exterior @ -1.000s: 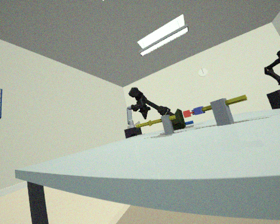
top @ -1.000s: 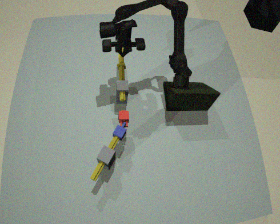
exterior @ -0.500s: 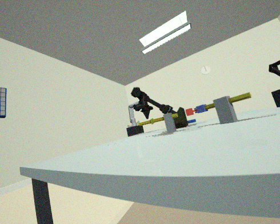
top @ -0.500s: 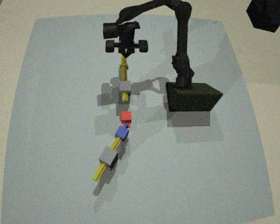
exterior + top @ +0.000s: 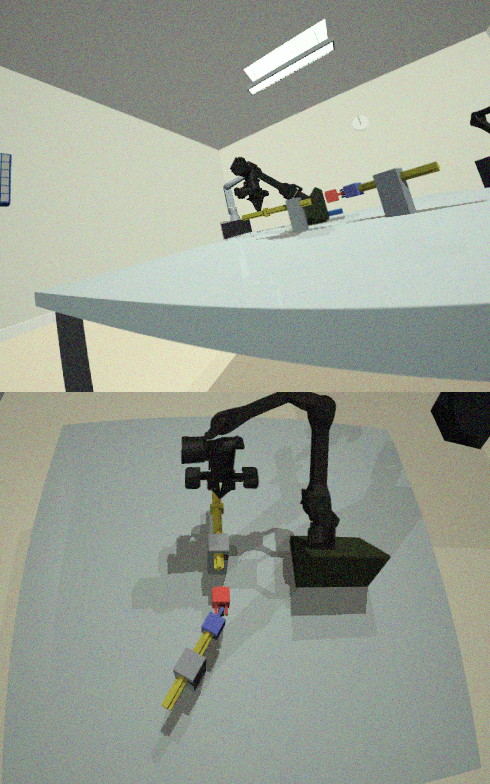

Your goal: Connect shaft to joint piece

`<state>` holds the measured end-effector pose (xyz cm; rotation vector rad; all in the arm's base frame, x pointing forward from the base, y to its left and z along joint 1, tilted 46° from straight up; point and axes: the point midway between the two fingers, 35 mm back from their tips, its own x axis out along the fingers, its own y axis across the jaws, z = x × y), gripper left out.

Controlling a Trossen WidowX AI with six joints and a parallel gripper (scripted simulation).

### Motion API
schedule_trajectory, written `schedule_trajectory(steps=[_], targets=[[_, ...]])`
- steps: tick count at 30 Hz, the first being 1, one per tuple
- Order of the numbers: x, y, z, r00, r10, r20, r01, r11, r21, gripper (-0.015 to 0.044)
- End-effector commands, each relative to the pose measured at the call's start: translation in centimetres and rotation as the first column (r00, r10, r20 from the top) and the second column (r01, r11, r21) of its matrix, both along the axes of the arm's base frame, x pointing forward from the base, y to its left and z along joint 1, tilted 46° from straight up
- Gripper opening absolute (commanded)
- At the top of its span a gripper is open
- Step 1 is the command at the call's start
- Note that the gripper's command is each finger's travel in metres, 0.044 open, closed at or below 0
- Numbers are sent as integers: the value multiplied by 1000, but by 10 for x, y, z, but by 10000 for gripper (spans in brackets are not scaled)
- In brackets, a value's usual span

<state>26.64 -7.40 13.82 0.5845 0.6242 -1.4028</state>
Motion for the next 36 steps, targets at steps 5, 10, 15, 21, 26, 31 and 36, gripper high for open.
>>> schedule_trajectory(steps=[5, 10, 15, 21, 26, 31, 36], targets=[[-2, 18, 19, 1000, 3, 1, -3, 1000, -4, 0], [-1, 24, 24, 999, 46, -21, -46, 999, -2, 79], [-1, 45, 44, 976, 192, -100, -192, 981, 7, 210], [-6, 69, 68, 913, 360, -191, -362, 932, 26, 368], [-11, 82, 82, 860, 450, -242, -454, 890, 40, 440], [-11, 82, 82, 860, 450, -242, -454, 890, 40, 440], [-6, 94, 61, 886, 421, -194, -411, 907, 90, 440]])
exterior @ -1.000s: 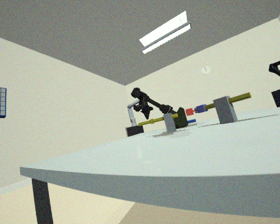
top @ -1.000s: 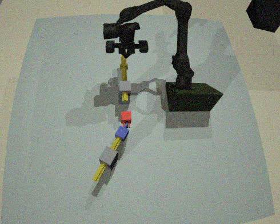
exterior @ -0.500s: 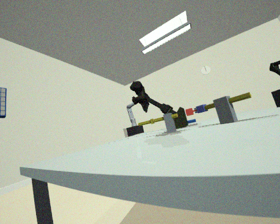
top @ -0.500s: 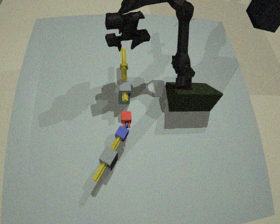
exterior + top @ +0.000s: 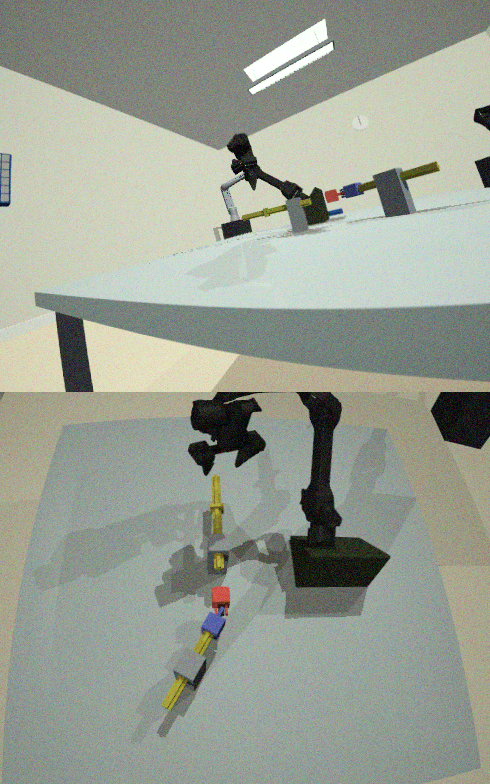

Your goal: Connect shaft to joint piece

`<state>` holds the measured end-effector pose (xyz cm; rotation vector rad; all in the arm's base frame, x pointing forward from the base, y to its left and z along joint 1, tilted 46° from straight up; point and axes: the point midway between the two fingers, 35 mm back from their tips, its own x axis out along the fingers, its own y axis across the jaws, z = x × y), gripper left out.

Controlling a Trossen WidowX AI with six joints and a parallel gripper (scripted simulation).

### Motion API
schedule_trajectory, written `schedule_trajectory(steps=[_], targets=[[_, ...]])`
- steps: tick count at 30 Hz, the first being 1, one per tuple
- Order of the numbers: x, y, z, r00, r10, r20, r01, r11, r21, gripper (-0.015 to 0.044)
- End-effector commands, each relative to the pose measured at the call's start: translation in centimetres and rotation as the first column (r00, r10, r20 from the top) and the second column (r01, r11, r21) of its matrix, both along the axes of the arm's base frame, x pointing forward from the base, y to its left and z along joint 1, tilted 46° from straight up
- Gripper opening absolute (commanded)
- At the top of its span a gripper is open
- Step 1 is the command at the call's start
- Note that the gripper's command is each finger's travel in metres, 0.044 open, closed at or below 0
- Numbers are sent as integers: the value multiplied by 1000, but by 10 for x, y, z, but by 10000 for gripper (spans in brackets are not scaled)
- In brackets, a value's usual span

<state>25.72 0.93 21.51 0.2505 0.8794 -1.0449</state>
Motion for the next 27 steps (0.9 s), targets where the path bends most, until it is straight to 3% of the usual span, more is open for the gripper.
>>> schedule_trajectory(steps=[1, 10, 19, 27], targets=[[5, 15, -24, 999, -51, 15, 50, 996, 78, 440], [12, 58, -99, 966, -256, 25, 237, 923, 303, 440], [5, 96, -167, 887, -459, -49, 425, 772, 473, 440], [4, 99, -172, 879, -473, -58, 439, 758, 482, 440]])
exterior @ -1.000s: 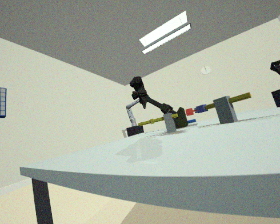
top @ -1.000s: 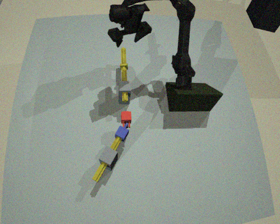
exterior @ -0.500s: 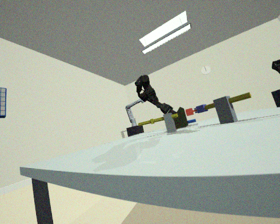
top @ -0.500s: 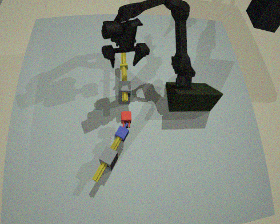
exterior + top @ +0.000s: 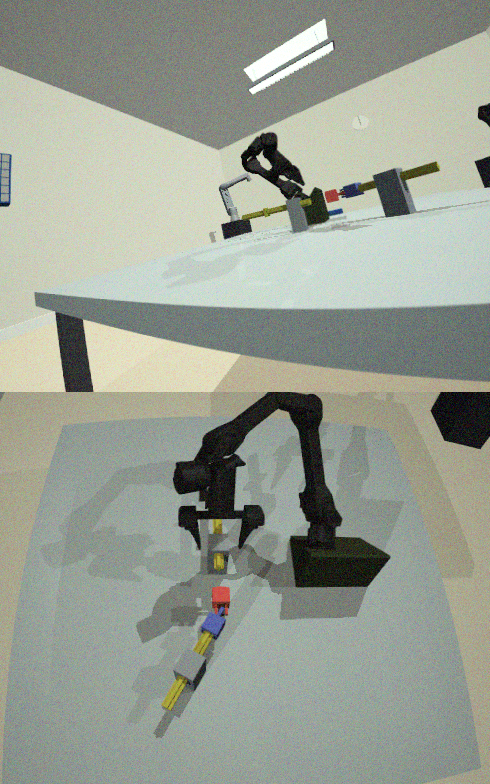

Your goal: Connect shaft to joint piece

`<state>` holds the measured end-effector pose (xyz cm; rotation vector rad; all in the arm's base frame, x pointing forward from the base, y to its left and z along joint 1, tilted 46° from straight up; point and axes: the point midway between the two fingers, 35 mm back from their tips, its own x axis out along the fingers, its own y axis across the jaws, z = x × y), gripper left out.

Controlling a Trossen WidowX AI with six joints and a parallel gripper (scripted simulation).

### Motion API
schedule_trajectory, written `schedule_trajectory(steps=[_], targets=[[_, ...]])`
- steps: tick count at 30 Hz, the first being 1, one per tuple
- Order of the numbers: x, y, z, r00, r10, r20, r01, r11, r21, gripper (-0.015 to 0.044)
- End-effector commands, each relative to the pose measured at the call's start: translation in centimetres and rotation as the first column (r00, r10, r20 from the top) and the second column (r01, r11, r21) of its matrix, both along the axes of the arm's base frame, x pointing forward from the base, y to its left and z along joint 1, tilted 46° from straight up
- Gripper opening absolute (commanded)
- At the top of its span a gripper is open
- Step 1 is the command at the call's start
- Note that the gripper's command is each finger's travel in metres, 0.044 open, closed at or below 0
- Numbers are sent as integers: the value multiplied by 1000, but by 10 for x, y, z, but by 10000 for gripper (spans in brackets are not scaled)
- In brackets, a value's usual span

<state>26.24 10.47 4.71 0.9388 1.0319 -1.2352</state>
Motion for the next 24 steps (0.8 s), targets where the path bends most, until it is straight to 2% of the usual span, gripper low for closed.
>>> schedule_trajectory(steps=[1, 6, 15, 24], targets=[[-1, 3, -4, 1000, -19, 0, 19, 1000, 18, 440], [0, 1, -2, 1000, 1, -2, -1, 1000, 11, 440], [12, -26, 24, 963, 259, -71, -265, 961, -81, 440], [19, -56, 52, 854, 482, -197, -511, 846, -148, 440]])
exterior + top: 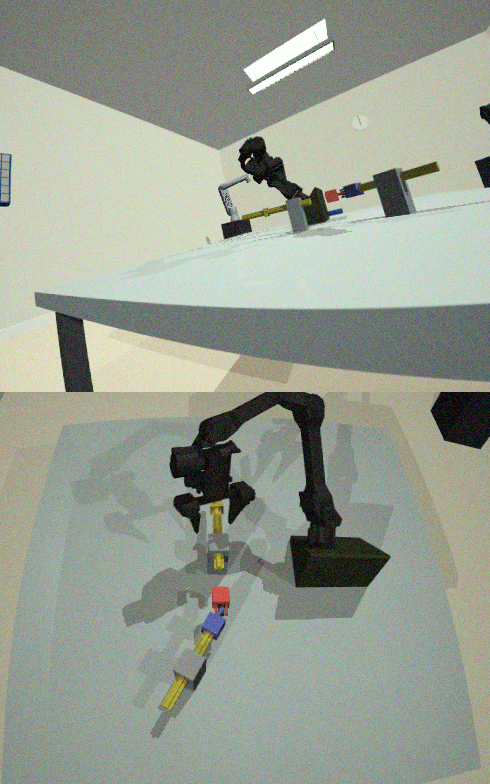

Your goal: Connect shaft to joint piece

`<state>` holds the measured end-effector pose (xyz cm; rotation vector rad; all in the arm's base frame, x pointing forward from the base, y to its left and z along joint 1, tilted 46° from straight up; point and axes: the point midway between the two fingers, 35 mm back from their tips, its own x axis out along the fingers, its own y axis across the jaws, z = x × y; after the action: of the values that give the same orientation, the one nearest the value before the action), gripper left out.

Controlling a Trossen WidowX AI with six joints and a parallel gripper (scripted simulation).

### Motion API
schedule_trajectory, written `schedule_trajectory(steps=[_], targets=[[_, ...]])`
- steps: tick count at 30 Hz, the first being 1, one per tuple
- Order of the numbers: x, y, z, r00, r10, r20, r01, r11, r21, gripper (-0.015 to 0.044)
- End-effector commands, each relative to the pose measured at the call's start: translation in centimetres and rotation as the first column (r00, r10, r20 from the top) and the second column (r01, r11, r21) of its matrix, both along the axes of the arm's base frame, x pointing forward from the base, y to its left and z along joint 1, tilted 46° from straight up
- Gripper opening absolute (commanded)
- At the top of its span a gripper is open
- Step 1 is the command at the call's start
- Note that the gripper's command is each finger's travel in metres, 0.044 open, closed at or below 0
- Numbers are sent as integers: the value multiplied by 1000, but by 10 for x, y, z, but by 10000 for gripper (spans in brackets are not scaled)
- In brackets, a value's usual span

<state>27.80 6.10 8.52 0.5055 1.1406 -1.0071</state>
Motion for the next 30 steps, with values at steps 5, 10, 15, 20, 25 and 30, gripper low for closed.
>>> schedule_trajectory(steps=[5, 10, 15, 20, 25, 30], targets=[[6, -29, 30, 965, 238, -113, -249, 963, -100, 440], [7, -45, 46, 913, 353, -204, -384, 913, -140, 440], [7, -62, 63, 840, 448, -306, -509, 845, -162, 440], [5, -79, 81, 747, 520, -415, -623, 765, -163, 440], [2, -95, 98, 634, 568, -525, -723, 676, -141, 440], [-3, -111, 116, 504, 592, -629, -806, 584, -96, 440]])
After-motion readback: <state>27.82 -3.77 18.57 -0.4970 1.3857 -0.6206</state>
